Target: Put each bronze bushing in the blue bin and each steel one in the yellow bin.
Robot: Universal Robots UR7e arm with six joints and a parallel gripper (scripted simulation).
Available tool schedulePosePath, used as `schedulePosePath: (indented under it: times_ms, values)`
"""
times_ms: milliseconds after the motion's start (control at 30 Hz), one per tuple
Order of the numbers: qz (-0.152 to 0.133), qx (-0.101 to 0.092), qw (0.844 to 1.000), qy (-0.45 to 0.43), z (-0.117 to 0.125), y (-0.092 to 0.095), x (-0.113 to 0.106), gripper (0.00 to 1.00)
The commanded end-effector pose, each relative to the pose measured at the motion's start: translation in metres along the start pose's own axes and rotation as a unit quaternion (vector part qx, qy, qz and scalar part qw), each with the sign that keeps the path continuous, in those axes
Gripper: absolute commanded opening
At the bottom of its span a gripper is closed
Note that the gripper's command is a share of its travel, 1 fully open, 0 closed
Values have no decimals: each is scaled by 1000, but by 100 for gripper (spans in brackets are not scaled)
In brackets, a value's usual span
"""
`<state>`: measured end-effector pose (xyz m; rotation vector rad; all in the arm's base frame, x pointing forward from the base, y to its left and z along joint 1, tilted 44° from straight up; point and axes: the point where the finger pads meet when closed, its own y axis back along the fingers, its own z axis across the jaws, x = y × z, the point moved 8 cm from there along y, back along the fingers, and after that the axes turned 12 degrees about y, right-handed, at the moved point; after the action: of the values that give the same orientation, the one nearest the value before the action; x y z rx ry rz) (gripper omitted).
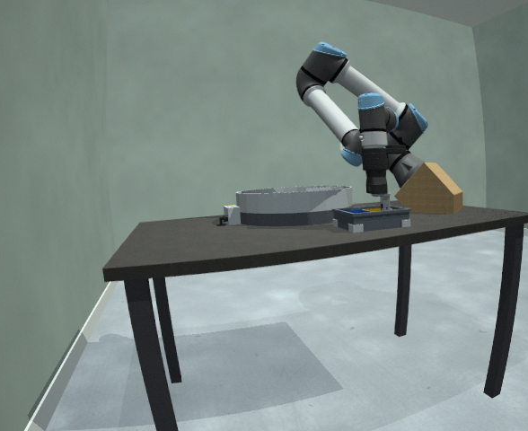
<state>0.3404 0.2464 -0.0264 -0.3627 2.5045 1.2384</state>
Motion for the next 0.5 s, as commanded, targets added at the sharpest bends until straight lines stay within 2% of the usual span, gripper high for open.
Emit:
schedulePosePath:
  times_ms: [0,467]
  values:
    - [-1,0,1000,0,0,-4,0,0]
    - [-1,0,1000,0,0,-8,0,0]
